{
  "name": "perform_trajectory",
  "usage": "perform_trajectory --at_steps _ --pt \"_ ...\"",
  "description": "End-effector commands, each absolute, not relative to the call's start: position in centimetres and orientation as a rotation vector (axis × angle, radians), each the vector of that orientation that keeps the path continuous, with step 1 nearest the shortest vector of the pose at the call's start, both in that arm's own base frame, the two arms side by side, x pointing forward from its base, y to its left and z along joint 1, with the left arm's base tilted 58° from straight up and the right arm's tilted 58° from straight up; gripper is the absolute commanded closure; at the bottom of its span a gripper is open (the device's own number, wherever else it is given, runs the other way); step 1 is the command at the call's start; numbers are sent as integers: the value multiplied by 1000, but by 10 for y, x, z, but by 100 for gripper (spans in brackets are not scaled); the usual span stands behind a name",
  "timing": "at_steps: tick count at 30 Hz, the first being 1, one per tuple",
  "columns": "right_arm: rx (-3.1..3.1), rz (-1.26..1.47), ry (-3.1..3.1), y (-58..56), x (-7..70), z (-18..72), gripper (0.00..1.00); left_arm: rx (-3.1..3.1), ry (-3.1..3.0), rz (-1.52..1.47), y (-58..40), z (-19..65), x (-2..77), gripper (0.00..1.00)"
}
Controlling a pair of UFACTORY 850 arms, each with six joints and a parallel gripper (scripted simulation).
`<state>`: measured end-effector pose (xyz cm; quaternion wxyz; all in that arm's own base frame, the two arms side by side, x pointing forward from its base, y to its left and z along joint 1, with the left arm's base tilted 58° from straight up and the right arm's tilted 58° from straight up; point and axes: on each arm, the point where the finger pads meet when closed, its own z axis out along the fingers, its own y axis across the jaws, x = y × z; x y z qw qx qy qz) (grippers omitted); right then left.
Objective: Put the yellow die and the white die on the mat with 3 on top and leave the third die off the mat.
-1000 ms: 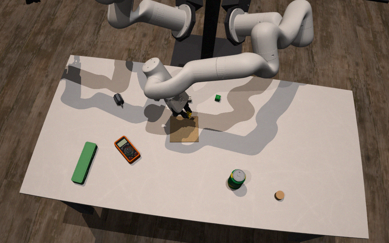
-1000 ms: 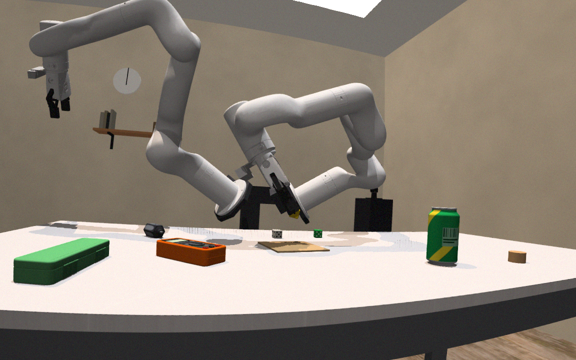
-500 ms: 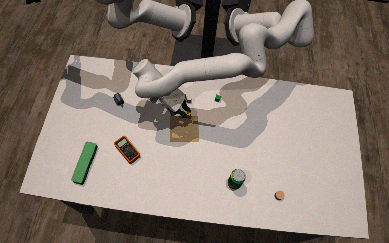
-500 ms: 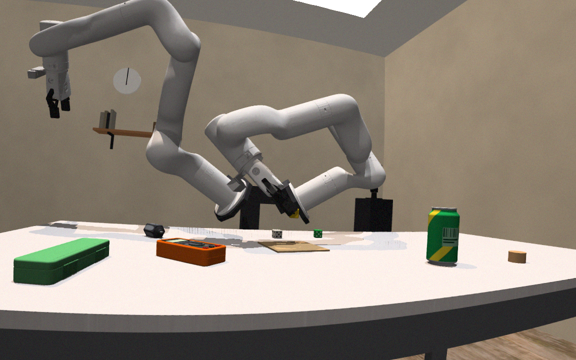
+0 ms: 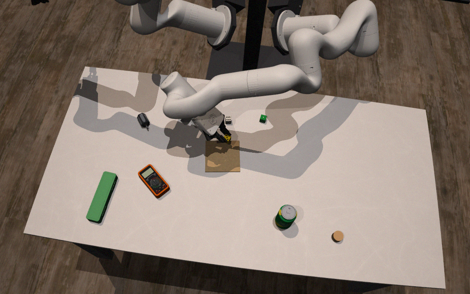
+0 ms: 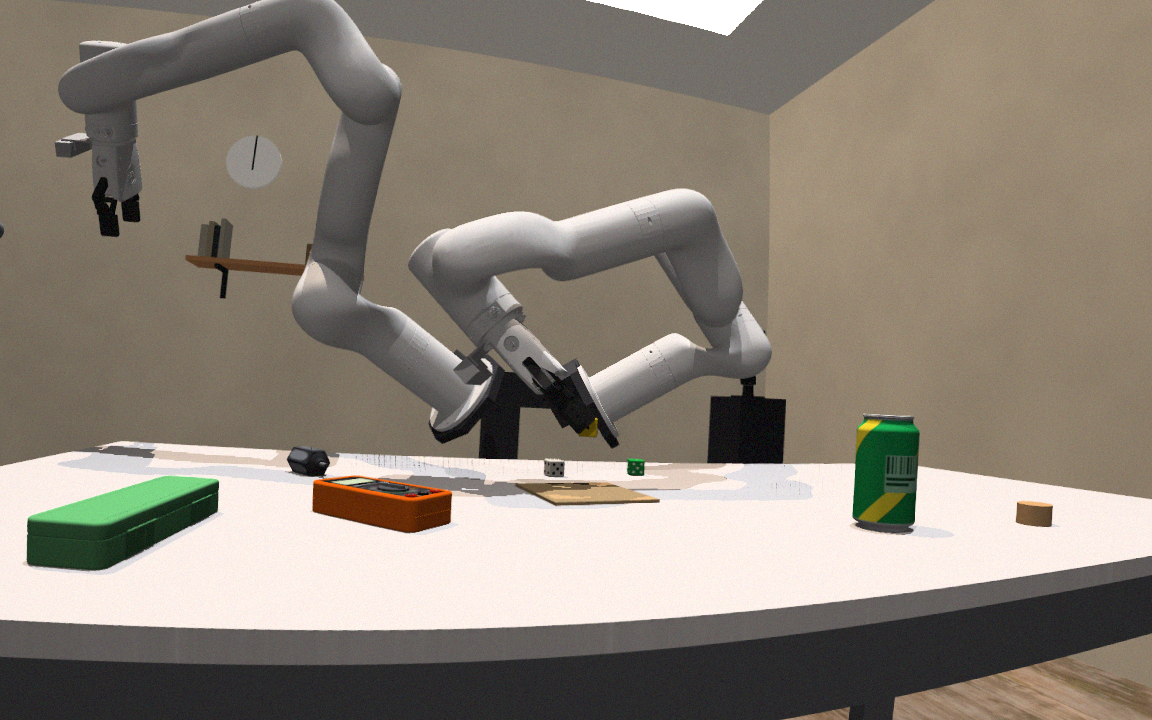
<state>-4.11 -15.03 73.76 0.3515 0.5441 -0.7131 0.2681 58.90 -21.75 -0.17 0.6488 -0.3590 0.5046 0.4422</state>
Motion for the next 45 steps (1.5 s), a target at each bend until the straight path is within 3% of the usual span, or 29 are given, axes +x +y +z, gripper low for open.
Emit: perform_trajectory --at_steps 1,45 --pt "1407 695 -1844 -150 -41 738 0 -816 1147 1003 -217 -2 590 78" --pt "1407 695 -1844 -150 -41 738 0 -816 1147 1003 -174 -31 607 78"
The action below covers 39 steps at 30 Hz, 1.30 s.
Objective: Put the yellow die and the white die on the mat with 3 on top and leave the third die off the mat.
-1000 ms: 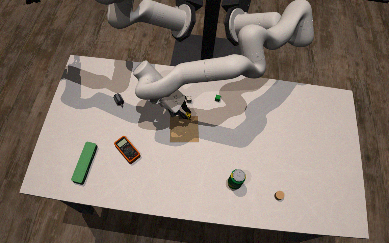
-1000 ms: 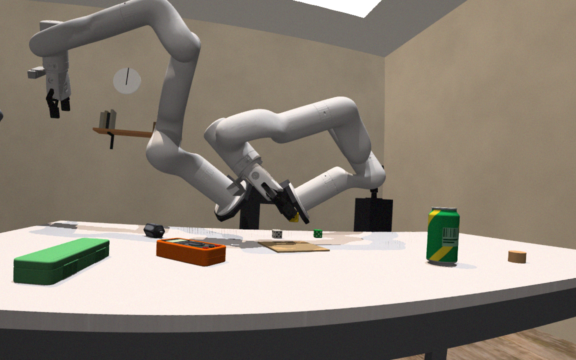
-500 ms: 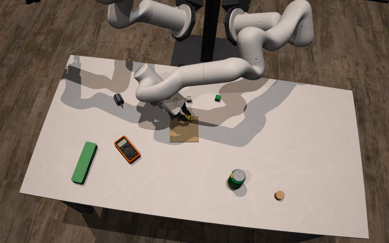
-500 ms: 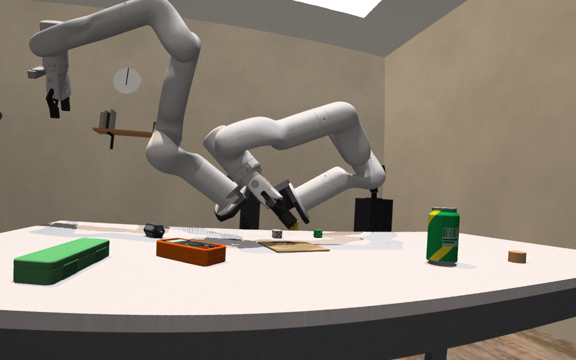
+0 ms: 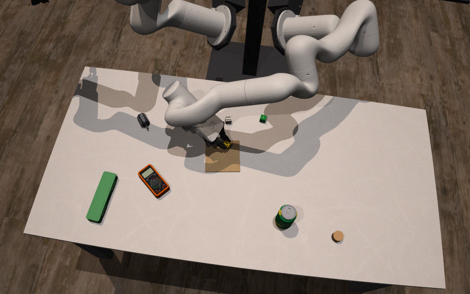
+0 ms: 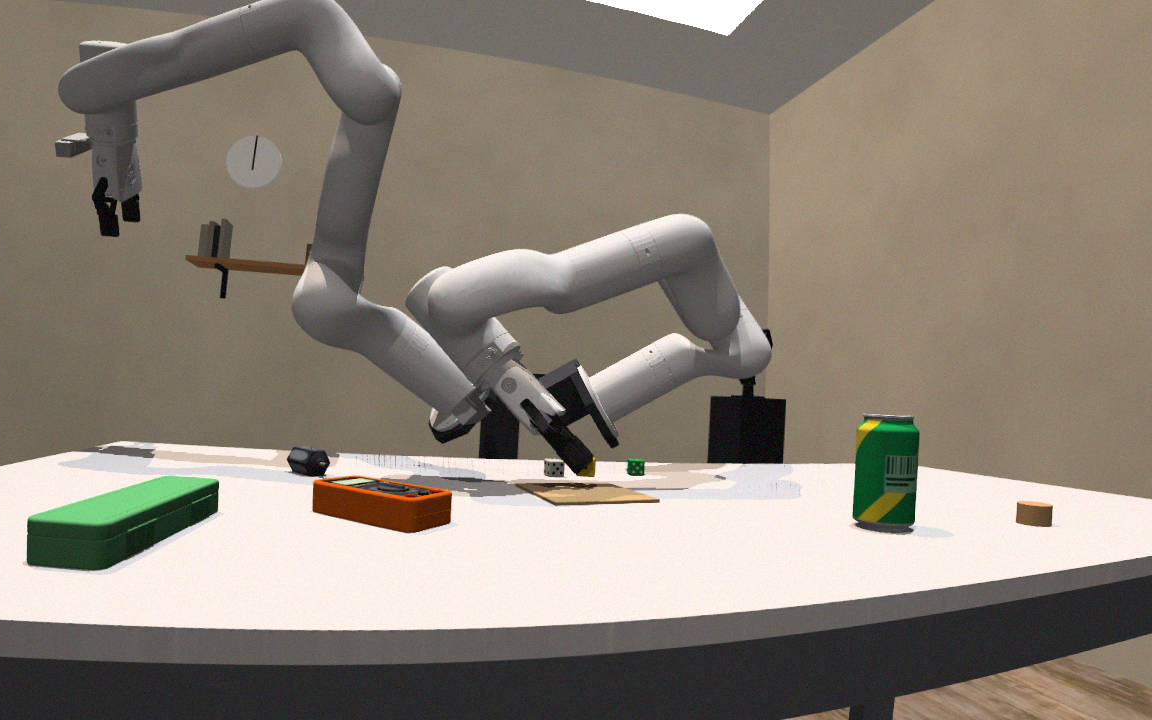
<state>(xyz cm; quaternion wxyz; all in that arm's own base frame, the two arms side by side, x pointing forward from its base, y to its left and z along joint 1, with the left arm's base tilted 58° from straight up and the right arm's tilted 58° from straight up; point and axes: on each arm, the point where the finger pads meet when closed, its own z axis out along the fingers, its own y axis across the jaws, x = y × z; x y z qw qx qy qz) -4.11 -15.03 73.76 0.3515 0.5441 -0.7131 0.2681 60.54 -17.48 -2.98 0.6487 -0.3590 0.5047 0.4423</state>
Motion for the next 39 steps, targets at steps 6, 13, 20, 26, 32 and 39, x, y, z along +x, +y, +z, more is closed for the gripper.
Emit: perform_trajectory --at_steps 6,13,20,26,32,39 --pt "1407 695 -1844 -150 -41 738 0 -816 1147 1003 -170 -33 608 78" --pt "1407 695 -1844 -150 -41 738 0 -816 1147 1003 -168 -34 609 78" --pt "1407 695 -1844 -150 -41 738 0 -816 1147 1003 -168 -34 609 78" --pt "1407 695 -1844 -150 -41 738 0 -816 1147 1003 -168 -34 609 78" --pt "1407 695 -1844 -150 -41 738 0 -816 1147 1003 -168 -34 609 78" --pt "1407 695 -1844 -150 -41 738 0 -816 1147 1003 -168 -34 609 78"
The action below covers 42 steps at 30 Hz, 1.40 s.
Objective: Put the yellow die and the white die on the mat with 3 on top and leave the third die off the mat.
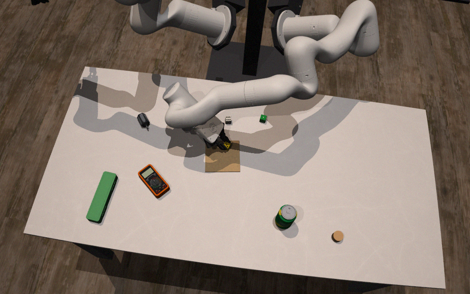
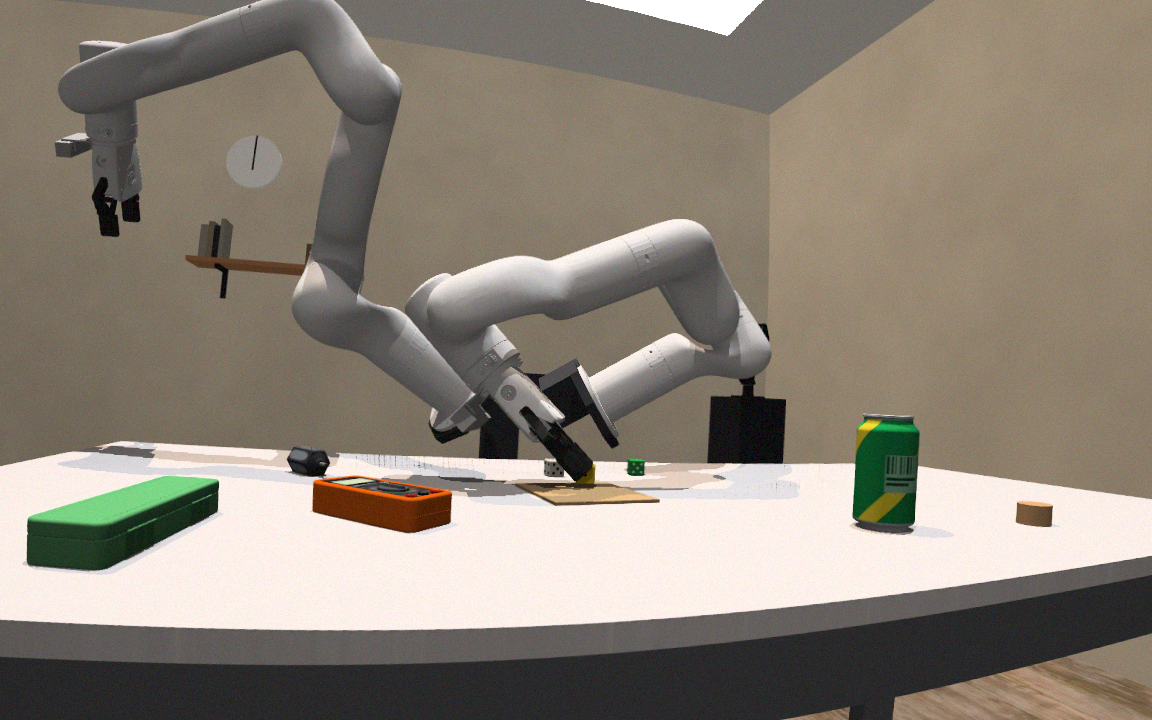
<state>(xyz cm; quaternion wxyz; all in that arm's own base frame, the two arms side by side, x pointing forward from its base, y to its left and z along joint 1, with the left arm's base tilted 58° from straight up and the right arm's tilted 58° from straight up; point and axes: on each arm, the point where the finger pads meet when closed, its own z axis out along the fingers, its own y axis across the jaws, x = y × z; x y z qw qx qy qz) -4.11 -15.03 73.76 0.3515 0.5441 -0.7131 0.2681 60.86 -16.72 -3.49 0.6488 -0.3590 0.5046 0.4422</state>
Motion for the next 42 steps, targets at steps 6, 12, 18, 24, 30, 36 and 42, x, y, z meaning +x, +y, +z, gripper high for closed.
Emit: perform_trajectory --at_steps 6,12,18,24,30,36,42 --pt "1407 695 -1844 -150 -41 738 0 -816 1147 1003 -167 -35 609 78" --pt "1407 695 -1844 -150 -41 738 0 -816 1147 1003 -166 -36 610 78" --pt "1407 695 -1844 -150 -41 738 0 -816 1147 1003 -165 -37 610 78" --pt "1407 695 -1844 -150 -41 738 0 -816 1147 1003 -164 -37 610 78" --pt "1407 695 -1844 -150 -41 738 0 -816 1147 1003 -164 -37 610 78" --pt "1407 695 -1844 -150 -41 738 0 -816 1147 1003 -164 -37 610 78" --pt "1407 695 -1844 -150 -41 738 0 -816 1147 1003 -164 -37 610 78"
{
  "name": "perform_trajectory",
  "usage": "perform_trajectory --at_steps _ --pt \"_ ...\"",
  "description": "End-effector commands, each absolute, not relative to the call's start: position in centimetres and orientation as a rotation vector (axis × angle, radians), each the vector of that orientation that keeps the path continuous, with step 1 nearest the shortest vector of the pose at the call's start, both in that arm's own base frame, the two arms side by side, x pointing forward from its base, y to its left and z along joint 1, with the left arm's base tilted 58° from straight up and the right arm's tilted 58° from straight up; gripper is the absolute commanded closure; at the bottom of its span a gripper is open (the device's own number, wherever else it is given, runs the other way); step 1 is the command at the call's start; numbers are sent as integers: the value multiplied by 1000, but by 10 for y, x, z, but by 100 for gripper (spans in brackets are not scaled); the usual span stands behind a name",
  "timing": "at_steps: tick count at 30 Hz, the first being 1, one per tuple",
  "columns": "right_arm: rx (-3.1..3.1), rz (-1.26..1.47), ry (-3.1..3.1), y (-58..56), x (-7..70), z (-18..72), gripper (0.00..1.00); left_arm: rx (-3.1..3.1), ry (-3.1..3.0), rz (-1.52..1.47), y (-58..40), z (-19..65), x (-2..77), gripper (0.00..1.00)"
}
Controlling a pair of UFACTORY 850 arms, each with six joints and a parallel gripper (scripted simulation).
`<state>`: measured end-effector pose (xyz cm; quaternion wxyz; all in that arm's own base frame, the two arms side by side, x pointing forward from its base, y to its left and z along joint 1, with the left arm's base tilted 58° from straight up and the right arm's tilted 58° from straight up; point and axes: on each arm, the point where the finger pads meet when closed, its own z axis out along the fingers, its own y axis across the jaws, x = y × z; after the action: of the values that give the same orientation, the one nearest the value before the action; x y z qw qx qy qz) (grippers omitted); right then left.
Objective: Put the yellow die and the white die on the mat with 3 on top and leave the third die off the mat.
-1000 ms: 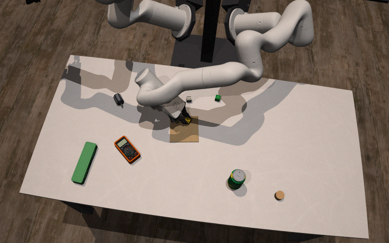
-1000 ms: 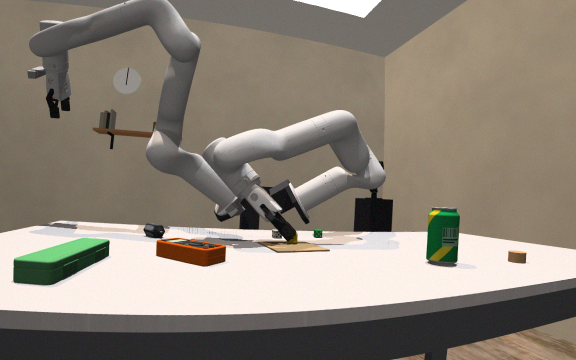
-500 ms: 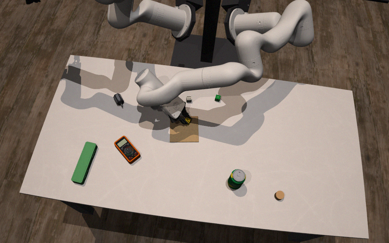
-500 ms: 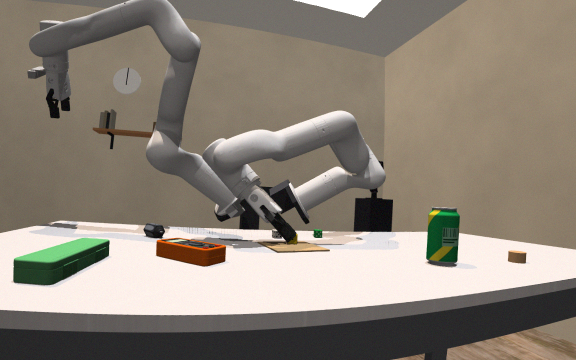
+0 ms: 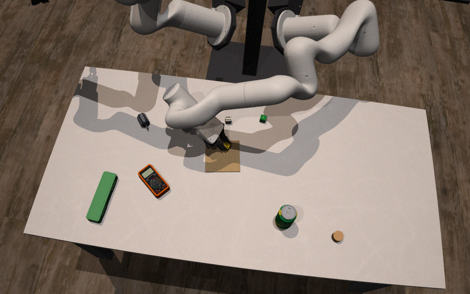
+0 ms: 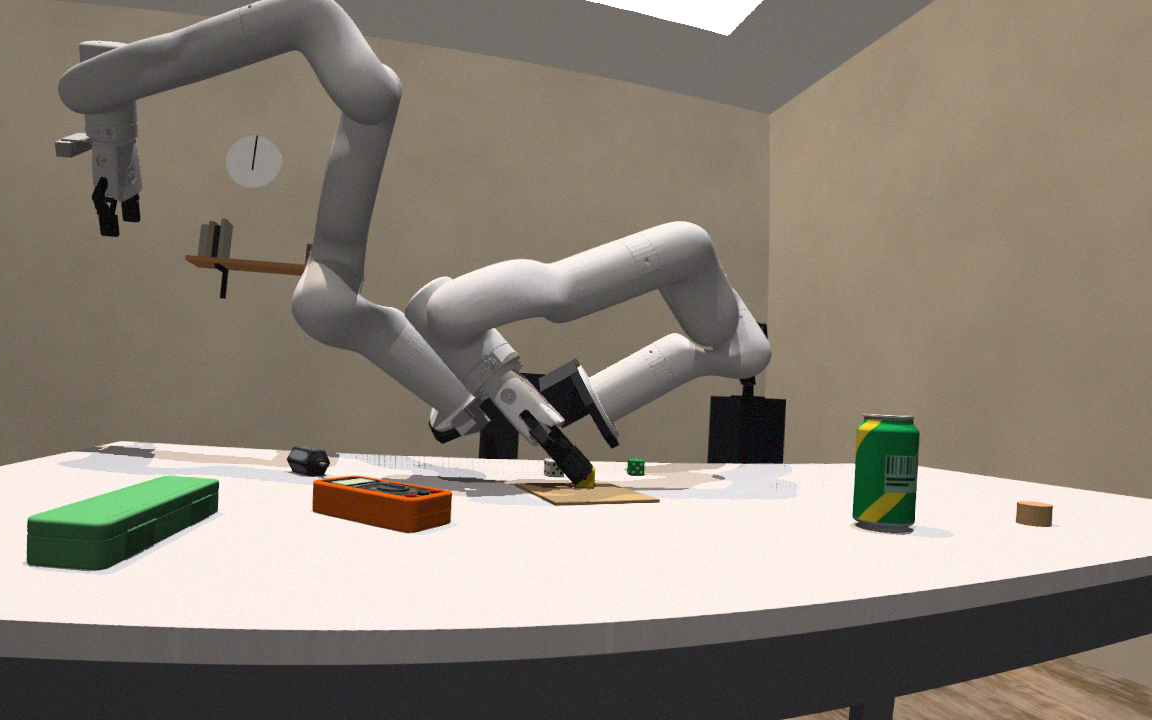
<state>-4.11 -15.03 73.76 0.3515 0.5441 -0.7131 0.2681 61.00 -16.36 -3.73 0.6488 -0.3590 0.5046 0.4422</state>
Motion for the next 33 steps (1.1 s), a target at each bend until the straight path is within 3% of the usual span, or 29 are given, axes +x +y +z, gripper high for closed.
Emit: perform_trajectory --at_steps 1,20,32,33 --pt "1407 695 -1844 -150 -41 738 0 -816 1147 1003 -164 -37 610 78" --pt "1407 695 -1844 -150 -41 738 0 -816 1147 1003 -164 -37 610 74" --pt "1407 695 -1844 -150 -41 738 0 -816 1147 1003 -164 -37 610 57" --pt "1407 695 -1844 -150 -41 738 0 -816 1147 1003 -164 -37 610 37"
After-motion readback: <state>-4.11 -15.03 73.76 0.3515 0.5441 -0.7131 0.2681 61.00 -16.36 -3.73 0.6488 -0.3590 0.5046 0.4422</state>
